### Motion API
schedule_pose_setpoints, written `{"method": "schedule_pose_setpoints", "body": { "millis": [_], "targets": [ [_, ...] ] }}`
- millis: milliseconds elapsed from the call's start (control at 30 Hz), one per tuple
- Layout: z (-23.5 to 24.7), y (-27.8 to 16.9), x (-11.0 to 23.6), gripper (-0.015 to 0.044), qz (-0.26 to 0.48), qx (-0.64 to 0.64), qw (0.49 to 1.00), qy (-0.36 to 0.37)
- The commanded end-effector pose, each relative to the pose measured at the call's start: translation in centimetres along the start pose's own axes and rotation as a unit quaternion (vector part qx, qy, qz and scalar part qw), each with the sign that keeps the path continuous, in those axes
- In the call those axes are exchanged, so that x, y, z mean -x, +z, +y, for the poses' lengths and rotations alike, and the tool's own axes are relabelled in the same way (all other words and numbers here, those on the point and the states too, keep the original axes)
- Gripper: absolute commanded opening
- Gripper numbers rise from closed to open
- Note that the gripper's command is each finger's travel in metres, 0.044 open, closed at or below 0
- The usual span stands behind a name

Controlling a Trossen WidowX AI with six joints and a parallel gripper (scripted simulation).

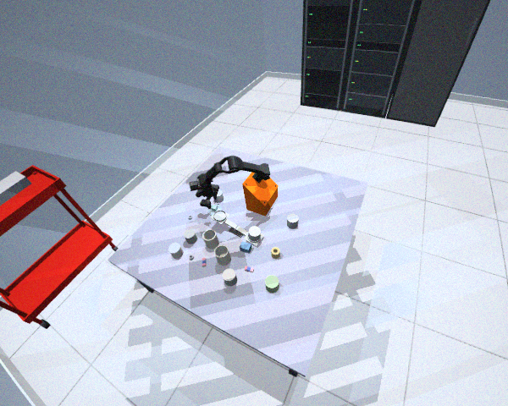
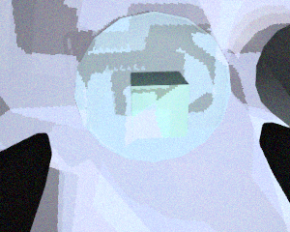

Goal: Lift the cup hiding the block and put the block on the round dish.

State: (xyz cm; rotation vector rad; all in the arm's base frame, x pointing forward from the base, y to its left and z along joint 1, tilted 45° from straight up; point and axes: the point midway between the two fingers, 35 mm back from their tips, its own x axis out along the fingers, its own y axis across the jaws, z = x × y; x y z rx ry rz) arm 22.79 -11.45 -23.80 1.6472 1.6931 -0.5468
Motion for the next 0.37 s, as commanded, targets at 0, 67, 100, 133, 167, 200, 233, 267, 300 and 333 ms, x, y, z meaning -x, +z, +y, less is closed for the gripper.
{"method": "schedule_pose_setpoints", "body": {
  "millis": [0,67,100,133,167,200,233,267,300,333],
  "targets": [
    [-0.3,-0.2,0.8,0.0440,0.003,-0.002,1.000,-0.005],
    [-0.2,-0.1,1.8,0.0440,0.002,-0.002,1.000,-0.004],
    [-0.2,-0.1,3.1,0.0440,0.001,-0.002,1.000,-0.003],
    [-0.3,-0.1,4.4,0.0440,0.000,-0.002,1.000,-0.001],
    [-0.3,-0.1,5.1,0.0440,-0.001,-0.002,1.000,0.000],
    [-0.3,-0.1,5.4,0.0440,-0.001,-0.002,1.000,0.000],
    [-0.3,-0.1,5.4,0.0440,-0.001,-0.002,1.000,0.000],
    [-0.3,-0.1,5.4,0.0440,-0.001,-0.002,1.000,0.000],
    [-0.3,-0.1,5.4,0.0440,-0.001,-0.002,1.000,0.000],
    [-0.3,-0.1,5.4,0.0440,-0.001,-0.002,1.000,0.000]
  ]
}}
